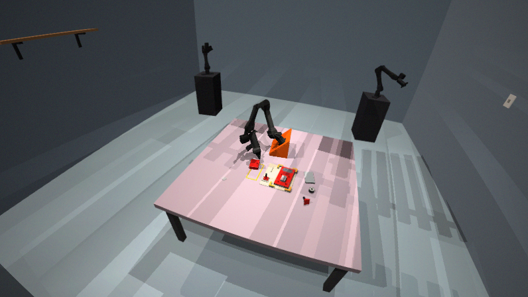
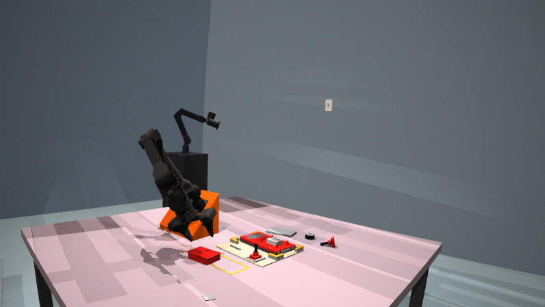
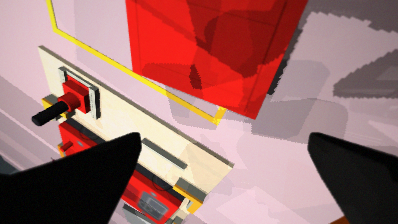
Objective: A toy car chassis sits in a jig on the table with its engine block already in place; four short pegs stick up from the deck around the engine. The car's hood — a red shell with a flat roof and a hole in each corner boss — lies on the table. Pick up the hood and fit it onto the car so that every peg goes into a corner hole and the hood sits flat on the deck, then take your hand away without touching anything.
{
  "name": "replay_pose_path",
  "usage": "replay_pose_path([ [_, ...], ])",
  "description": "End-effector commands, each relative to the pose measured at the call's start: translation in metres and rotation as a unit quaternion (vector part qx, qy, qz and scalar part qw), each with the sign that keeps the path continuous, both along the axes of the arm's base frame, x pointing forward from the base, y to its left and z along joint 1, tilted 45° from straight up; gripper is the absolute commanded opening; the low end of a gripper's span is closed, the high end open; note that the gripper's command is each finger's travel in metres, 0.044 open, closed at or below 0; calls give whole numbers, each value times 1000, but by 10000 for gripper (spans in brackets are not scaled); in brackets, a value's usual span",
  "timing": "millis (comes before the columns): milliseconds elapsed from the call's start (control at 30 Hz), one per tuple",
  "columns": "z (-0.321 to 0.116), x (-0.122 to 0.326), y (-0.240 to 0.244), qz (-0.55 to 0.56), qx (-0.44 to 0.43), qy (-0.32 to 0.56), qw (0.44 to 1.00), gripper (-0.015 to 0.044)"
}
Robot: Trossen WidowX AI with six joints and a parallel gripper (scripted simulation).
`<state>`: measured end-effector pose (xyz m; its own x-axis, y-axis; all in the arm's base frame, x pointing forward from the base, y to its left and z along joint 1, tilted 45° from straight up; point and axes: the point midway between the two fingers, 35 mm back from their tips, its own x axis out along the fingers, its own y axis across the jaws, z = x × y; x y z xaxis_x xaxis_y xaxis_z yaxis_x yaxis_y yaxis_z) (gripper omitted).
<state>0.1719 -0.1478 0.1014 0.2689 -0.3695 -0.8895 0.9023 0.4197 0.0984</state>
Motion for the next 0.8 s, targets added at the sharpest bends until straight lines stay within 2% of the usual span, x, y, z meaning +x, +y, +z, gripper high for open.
replay_pose_path([
  [0, 24, 39, 6, 381, -210, 371, 821, 440],
  [100, 31, 47, 9, 422, -237, 416, 770, 440],
  [767, 31, 46, 9, 422, -237, 416, 770, 440],
])
